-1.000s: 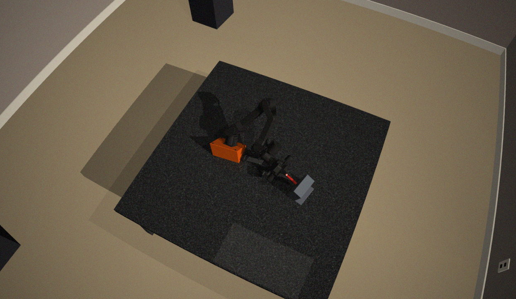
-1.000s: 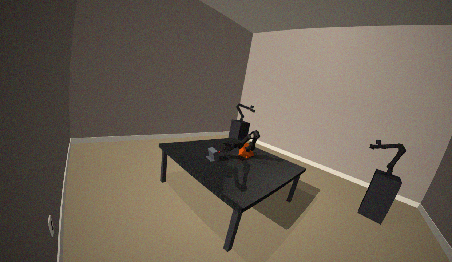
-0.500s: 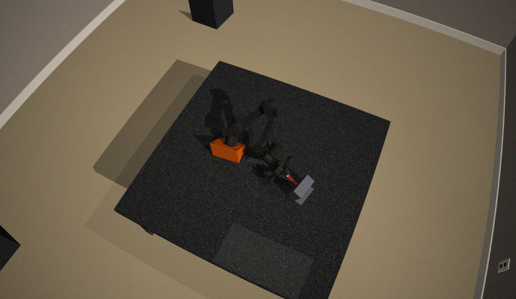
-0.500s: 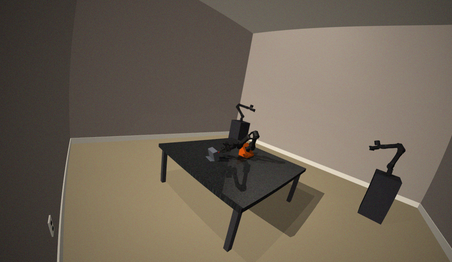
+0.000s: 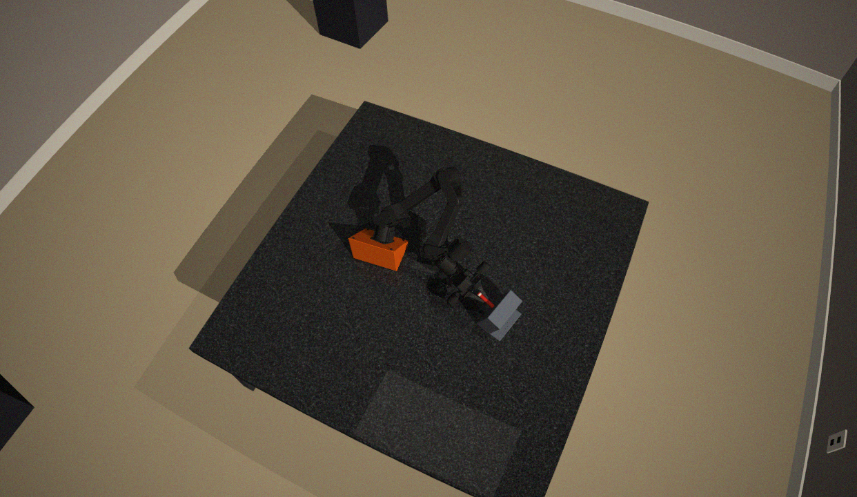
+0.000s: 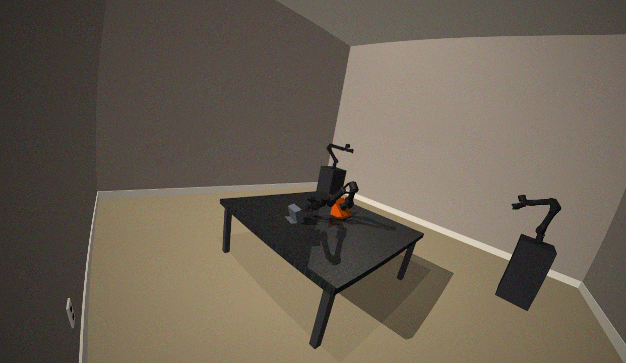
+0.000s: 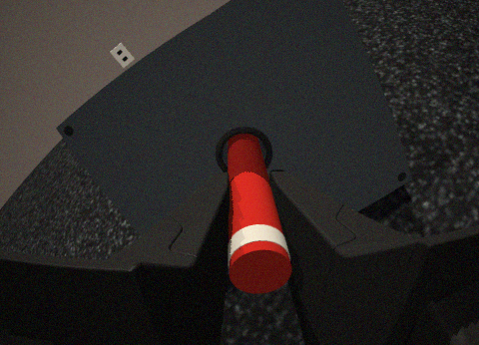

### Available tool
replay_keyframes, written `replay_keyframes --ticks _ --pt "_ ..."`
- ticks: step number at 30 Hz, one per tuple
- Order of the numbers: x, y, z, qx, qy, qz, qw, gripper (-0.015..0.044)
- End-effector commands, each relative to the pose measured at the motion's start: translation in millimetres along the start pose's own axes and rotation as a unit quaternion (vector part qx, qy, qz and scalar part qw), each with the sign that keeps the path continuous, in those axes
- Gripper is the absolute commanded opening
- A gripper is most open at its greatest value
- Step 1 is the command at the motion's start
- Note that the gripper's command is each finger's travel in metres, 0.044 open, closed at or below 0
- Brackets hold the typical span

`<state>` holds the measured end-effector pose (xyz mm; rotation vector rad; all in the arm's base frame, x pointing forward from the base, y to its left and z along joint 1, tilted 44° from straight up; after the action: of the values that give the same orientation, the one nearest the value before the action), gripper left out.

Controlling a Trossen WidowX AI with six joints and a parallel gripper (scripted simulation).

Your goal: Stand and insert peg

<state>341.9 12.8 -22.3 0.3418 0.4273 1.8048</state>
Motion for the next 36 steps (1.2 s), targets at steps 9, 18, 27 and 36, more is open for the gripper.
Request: replay_keyframes --ticks 9,18,27,36 --pt "0 -9 -1 0.001 -0.003 -0.001 1.000 0.0000" --pt "0 -13 0 0.001 -0.003 -0.001 1.000 0.0000" --pt "0 -13 0 0.001 0.000 0.000 1.000 0.0000" --pt "0 -13 0 0.001 0.000 0.000 1.000 0.0105"
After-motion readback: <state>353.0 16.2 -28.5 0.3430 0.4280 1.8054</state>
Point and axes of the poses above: the point midway between the two fingers, 35 mm back from their tips, its own y axis back along the fingers, its own z axis across the jaws, x = y × z, the point moved 7 cm from there along y, back along the fingers, and after that the axes turned 15 degrees about -y, right-handed, at the moved point
